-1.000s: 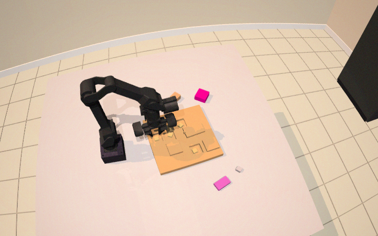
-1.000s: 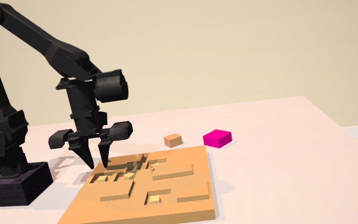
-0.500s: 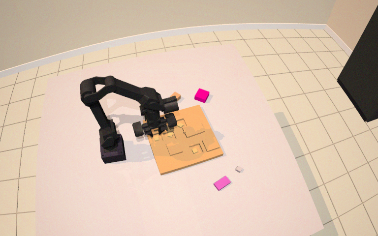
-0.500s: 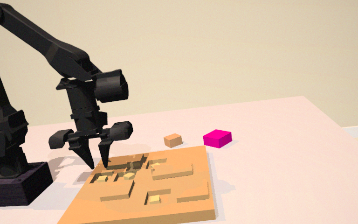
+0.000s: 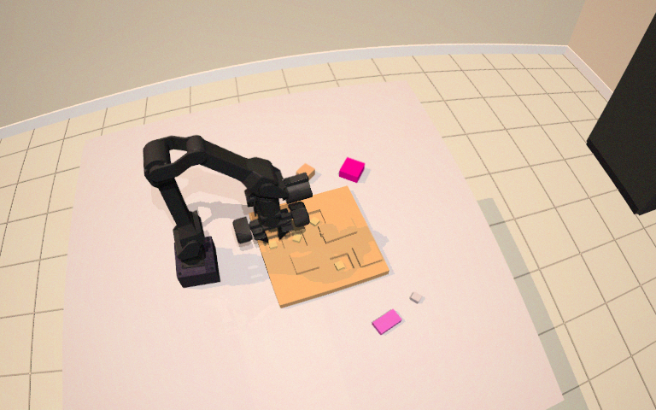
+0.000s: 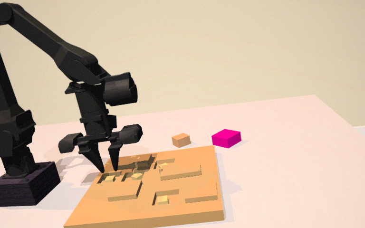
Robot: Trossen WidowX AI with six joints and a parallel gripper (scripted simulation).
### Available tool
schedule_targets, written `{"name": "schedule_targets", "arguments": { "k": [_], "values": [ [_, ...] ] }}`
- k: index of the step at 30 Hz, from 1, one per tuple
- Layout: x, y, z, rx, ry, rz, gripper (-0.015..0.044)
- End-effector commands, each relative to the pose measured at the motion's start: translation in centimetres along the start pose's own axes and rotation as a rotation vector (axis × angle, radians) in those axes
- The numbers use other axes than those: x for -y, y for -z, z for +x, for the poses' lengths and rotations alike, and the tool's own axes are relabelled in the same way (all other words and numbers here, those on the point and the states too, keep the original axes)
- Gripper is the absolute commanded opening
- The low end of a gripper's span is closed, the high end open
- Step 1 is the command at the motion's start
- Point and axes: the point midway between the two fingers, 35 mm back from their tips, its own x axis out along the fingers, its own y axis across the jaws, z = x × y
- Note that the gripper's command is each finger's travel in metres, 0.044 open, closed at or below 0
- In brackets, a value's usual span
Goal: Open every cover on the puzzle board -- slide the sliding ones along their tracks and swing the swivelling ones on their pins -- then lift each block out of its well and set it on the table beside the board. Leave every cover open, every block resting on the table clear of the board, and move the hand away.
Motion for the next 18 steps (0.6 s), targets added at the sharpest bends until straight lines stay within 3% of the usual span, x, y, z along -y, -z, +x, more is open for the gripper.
{"name": "schedule_targets", "arguments": {
  "k": [1, 18],
  "values": [
    [-0.34, 0.05, 0.78, -0.002, -0.015, -0.003, 0.0144],
    [-0.35, 0.06, 1.22, -0.002, -0.015, -0.003, 0.0144]
  ]
}}
